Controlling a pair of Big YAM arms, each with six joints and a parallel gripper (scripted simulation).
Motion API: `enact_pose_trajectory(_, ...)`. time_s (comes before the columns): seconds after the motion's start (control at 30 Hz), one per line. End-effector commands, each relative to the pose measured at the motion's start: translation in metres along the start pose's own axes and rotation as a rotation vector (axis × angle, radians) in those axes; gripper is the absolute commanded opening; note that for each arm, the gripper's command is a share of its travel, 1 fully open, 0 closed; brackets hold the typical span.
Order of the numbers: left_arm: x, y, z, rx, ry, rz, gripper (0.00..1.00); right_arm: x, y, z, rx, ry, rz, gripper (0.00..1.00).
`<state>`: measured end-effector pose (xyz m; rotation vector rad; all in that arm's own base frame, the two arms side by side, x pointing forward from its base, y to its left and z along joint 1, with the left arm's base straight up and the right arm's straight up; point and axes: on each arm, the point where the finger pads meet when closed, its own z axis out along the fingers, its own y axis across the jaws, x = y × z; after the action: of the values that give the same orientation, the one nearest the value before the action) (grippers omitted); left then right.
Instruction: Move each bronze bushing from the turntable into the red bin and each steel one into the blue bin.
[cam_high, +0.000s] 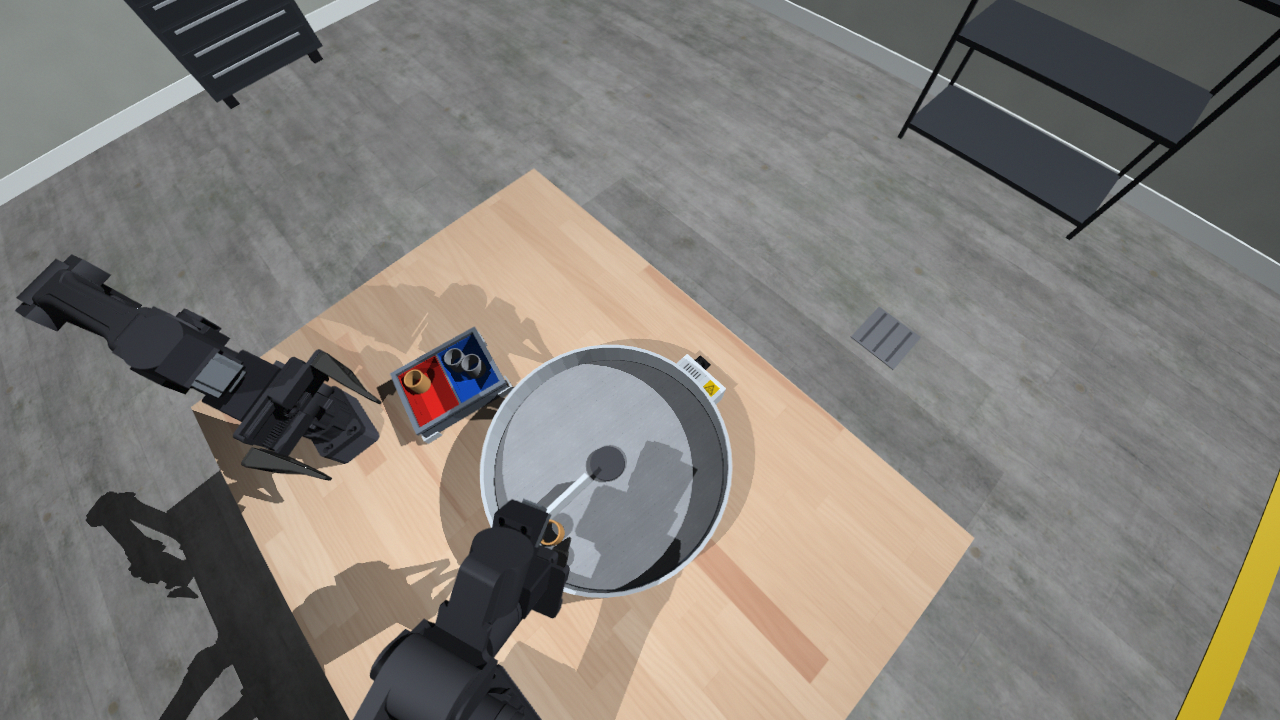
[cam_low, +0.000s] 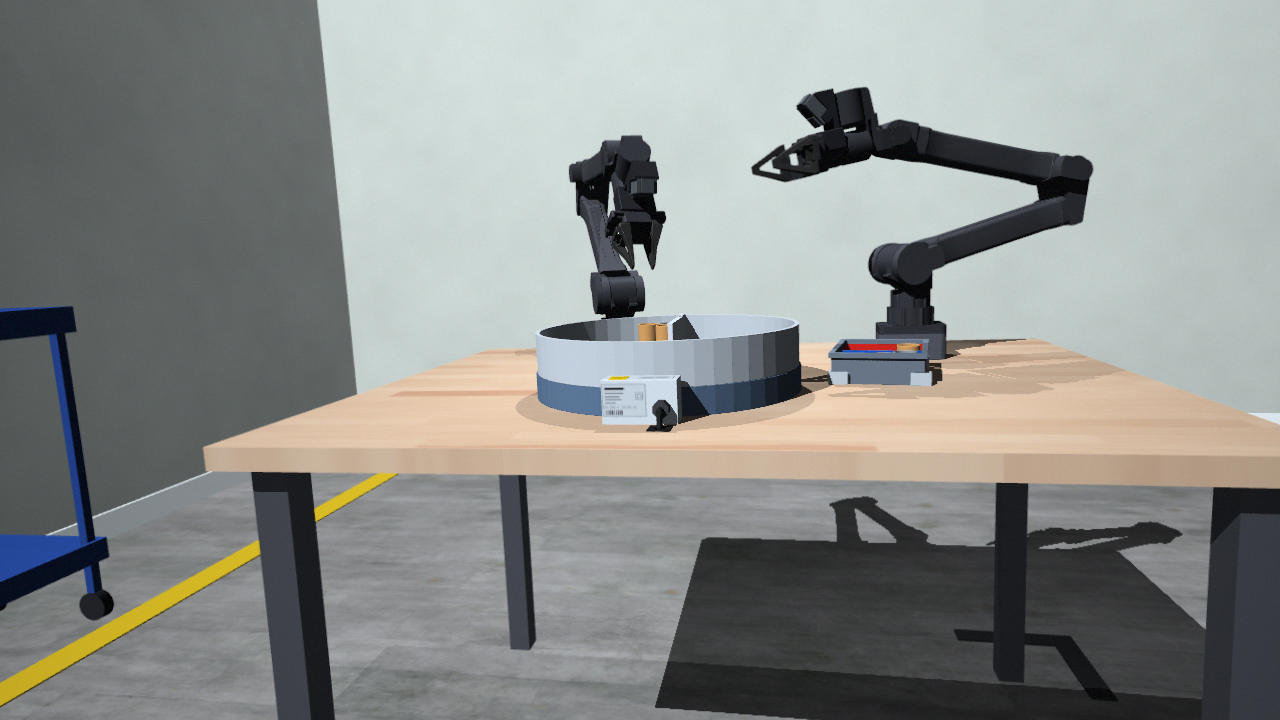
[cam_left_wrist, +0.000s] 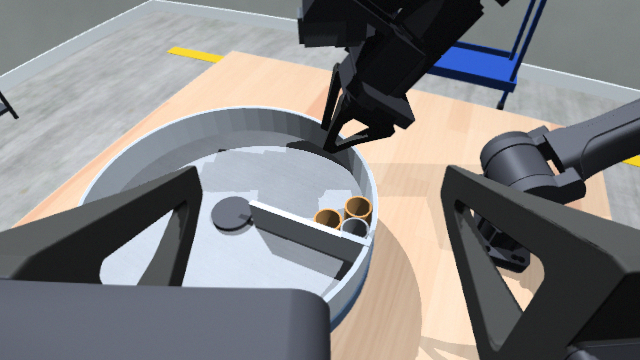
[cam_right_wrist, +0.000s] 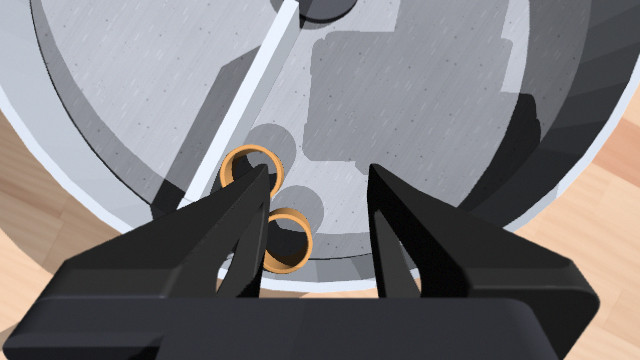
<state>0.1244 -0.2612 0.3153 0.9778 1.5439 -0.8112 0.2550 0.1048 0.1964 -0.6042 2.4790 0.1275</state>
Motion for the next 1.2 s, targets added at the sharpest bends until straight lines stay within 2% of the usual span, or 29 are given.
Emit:
enact_pose_trajectory(0.0, 0.004, -0.005, -0.003, 0.014, 0.001, 0.001, 1.0, -0.019, -0.005, -0.011, -0.014, 0.005, -0.163, 0.29)
enact_pose_trajectory(0.37, 0.0, -0.005, -0.004, 0.015, -0.01, 0.001, 1.0, 0.01, 0.006, 0.011, -0.23, 0.265, -0.74, 0.29)
enact_pose_trajectory(0.43, 0.0, -0.005, -0.004, 0.015, -0.01, 0.001, 1.0, 0.01, 0.006, 0.011, -0.23, 0.265, -0.74, 0.29)
enact_pose_trajectory(0.67, 0.0, -0.005, -0.004, 0.015, -0.01, 0.001, 1.0, 0.027, 0.014, 0.024, -0.339, 0.421, -1.034, 0.29)
enact_pose_trajectory(0.8, -0.013, -0.003, -0.005, 0.01, -0.029, 0.0, 1.0, 0.032, 0.015, 0.028, -0.355, 0.467, -1.087, 0.29)
enact_pose_trajectory(0.83, -0.013, -0.003, -0.005, 0.01, -0.029, 0.0, 1.0, 0.047, 0.016, 0.033, -0.373, 0.502, -1.089, 0.29)
enact_pose_trajectory(1.0, -0.013, -0.003, -0.005, 0.01, -0.029, 0.0, 1.0, 0.045, 0.013, 0.035, -0.353, 0.499, -1.052, 0.29)
enact_pose_trajectory(1.1, -0.013, -0.003, -0.005, 0.01, -0.029, 0.0, 1.0, 0.06, 0.014, 0.044, -0.367, 0.518, -1.049, 0.29)
enact_pose_trajectory(1.17, -0.013, -0.003, -0.005, 0.01, -0.029, 0.0, 1.0, 0.052, 0.013, 0.045, -0.354, 0.5, -1.051, 0.29)
